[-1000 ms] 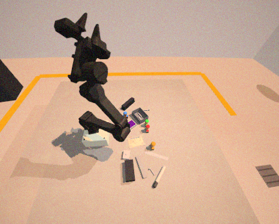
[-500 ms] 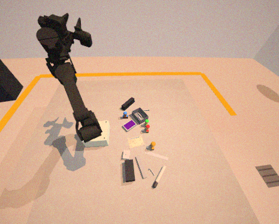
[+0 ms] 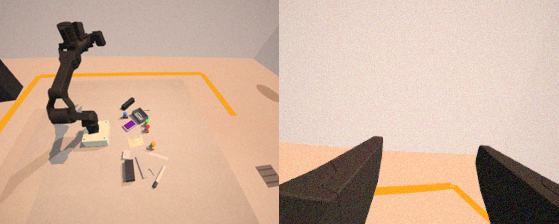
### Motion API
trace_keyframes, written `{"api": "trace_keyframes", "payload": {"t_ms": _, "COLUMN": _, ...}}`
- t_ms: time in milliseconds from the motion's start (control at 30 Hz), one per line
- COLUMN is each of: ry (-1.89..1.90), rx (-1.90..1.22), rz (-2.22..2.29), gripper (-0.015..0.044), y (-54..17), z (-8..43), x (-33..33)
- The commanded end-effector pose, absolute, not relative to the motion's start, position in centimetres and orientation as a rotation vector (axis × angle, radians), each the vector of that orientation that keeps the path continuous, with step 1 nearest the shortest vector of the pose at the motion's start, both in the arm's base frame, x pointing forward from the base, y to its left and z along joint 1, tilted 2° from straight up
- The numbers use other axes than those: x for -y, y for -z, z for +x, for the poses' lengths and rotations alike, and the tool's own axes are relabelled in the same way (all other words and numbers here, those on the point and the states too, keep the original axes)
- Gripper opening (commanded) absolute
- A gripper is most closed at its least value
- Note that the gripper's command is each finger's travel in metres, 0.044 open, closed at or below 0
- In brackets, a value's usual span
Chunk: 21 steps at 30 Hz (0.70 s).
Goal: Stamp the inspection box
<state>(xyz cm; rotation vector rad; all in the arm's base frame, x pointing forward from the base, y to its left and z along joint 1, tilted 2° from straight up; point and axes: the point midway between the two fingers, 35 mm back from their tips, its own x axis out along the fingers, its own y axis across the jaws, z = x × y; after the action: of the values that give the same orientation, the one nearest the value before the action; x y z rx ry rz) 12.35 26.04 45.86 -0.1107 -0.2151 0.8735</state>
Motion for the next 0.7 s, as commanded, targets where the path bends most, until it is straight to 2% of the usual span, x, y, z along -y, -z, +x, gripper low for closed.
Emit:
{"api": "trace_keyframes", "payload": {"t_ms": 0, "ry": -0.791, "rx": 0.134, "rz": -0.311, "gripper": 0.0221, "y": -42.5, "z": 16.5, "x": -27.6}}
{"api": "trace_keyframes", "payload": {"t_ms": 333, "ry": -0.628, "rx": -0.188, "rz": -0.717, "gripper": 0.0221, "y": -32.5, "z": 27.7, "x": -25.9}}
{"api": "trace_keyframes", "payload": {"t_ms": 667, "ry": -0.610, "rx": -0.709, "rz": -0.972, "gripper": 0.0221, "y": -19.9, "z": 36.9, "x": -17.2}}
